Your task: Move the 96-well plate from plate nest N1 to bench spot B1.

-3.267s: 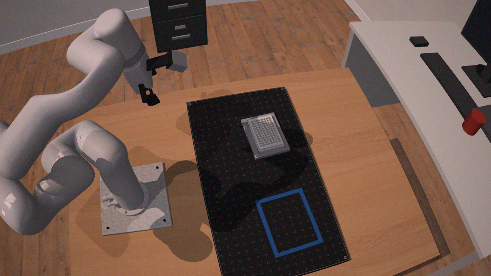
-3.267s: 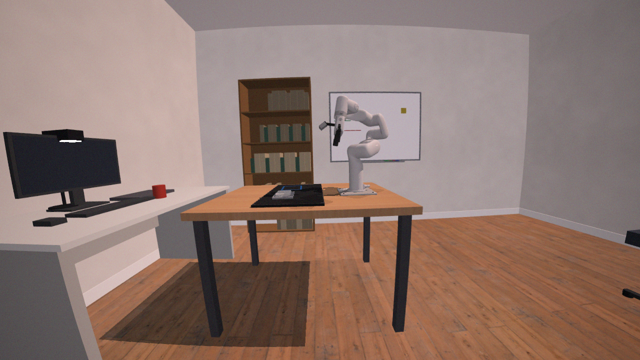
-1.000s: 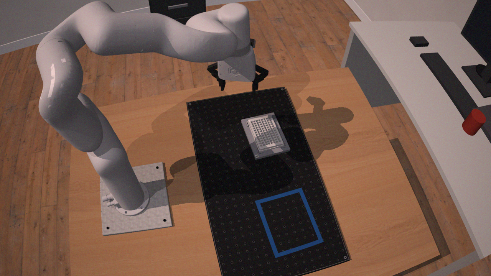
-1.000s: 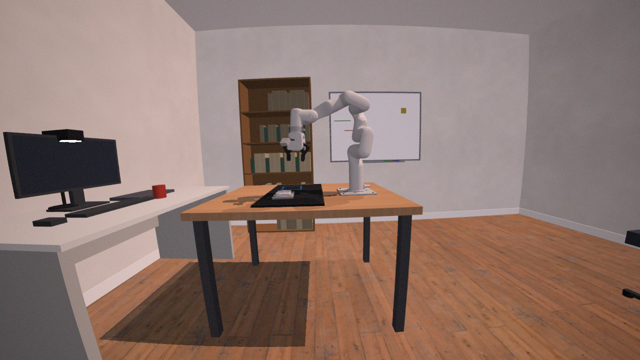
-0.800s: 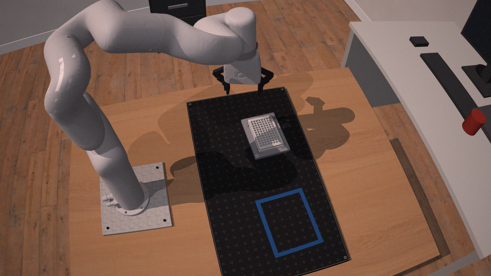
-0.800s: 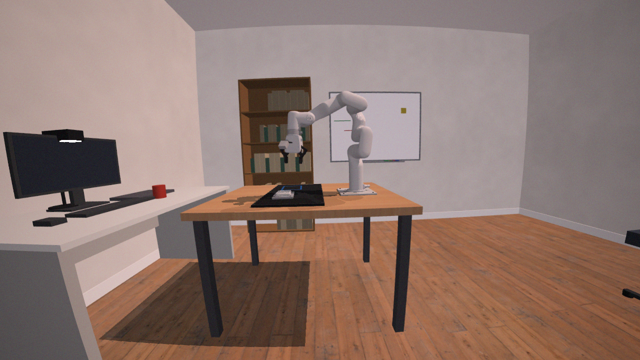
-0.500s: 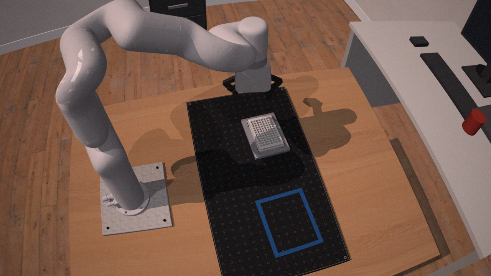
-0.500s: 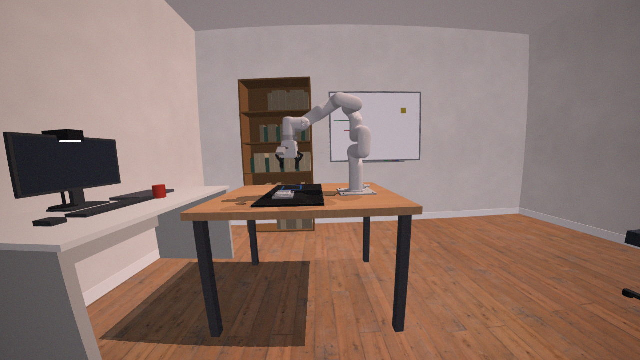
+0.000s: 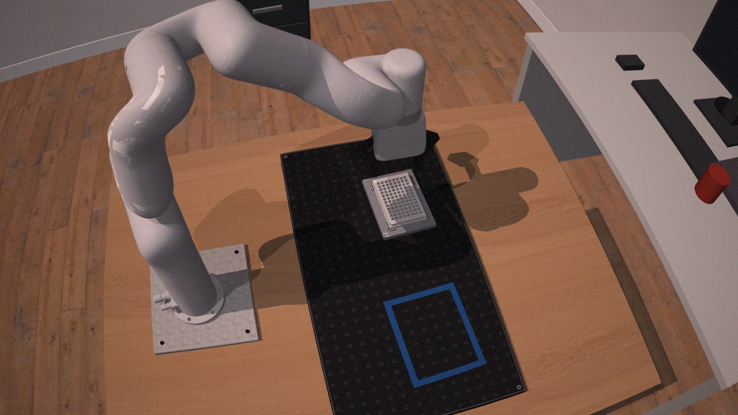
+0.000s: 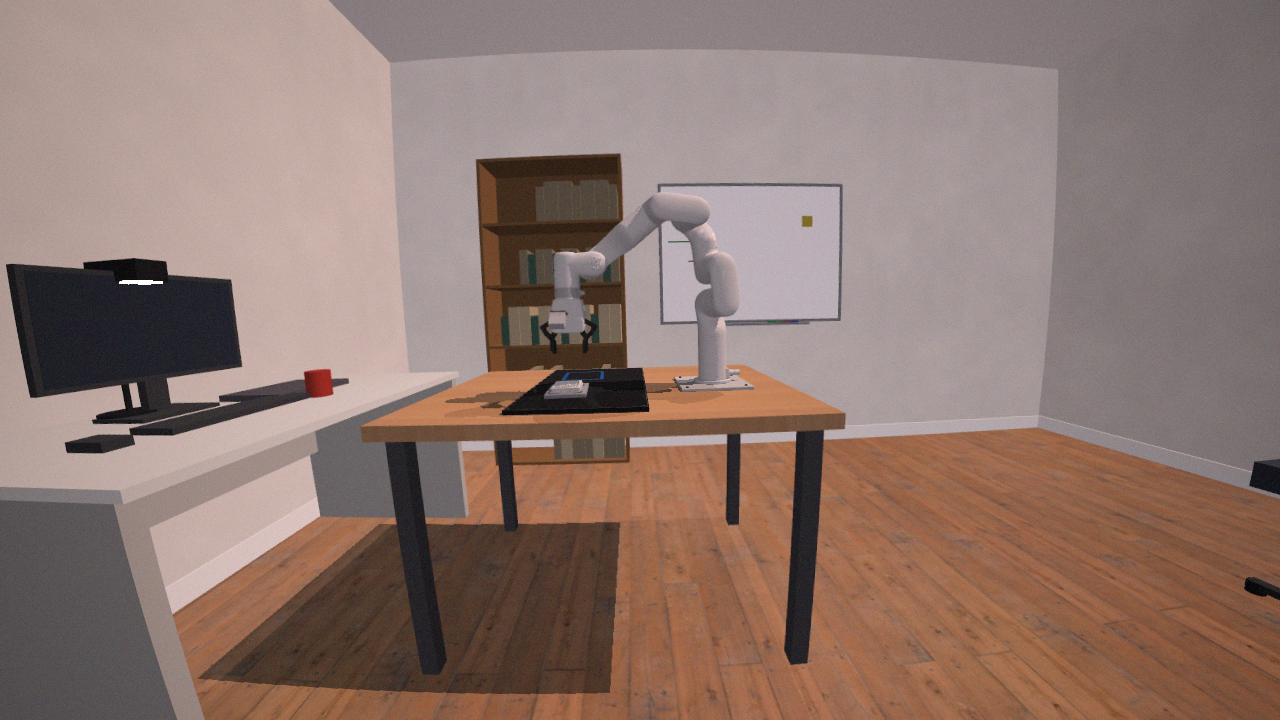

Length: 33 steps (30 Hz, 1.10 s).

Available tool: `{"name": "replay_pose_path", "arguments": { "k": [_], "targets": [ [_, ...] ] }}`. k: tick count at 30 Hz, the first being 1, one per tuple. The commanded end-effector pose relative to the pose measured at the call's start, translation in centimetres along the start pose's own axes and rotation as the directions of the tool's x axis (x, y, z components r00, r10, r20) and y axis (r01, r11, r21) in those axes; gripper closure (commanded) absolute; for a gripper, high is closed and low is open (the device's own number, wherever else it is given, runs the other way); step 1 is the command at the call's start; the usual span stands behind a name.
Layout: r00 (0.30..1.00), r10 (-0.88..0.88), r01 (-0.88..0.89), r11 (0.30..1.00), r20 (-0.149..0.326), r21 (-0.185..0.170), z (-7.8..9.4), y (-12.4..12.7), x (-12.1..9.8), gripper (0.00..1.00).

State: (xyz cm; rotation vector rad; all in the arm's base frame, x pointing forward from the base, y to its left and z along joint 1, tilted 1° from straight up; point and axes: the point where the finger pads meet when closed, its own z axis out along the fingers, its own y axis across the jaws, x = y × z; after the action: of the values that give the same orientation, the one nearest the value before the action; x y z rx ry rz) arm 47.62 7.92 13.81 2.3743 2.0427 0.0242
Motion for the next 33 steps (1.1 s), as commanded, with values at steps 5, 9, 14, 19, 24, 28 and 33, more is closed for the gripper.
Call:
{"name": "replay_pose_path", "arguments": {
  "k": [5,9,14,19,24,28,33],
  "targets": [
    [0.998,-0.067,0.067,0.998,0.001,0.004,1.8,1.3,-0.7,0.00],
    [0.998,-0.067,0.067,0.998,0.001,0.004,1.8,1.3,-0.7,0.00],
    [0.998,-0.067,0.067,0.998,0.001,0.004,1.8,1.3,-0.7,0.00],
    [0.998,-0.067,0.067,0.998,0.001,0.004,2.3,1.3,-0.7,0.00],
    [0.998,-0.067,0.067,0.998,0.001,0.004,2.8,1.3,-0.7,0.00],
    [0.998,-0.067,0.067,0.998,0.001,0.004,3.5,1.3,-0.7,0.00],
    [0.998,-0.067,0.067,0.998,0.001,0.004,4.3,1.3,-0.7,0.00]
  ]
}}
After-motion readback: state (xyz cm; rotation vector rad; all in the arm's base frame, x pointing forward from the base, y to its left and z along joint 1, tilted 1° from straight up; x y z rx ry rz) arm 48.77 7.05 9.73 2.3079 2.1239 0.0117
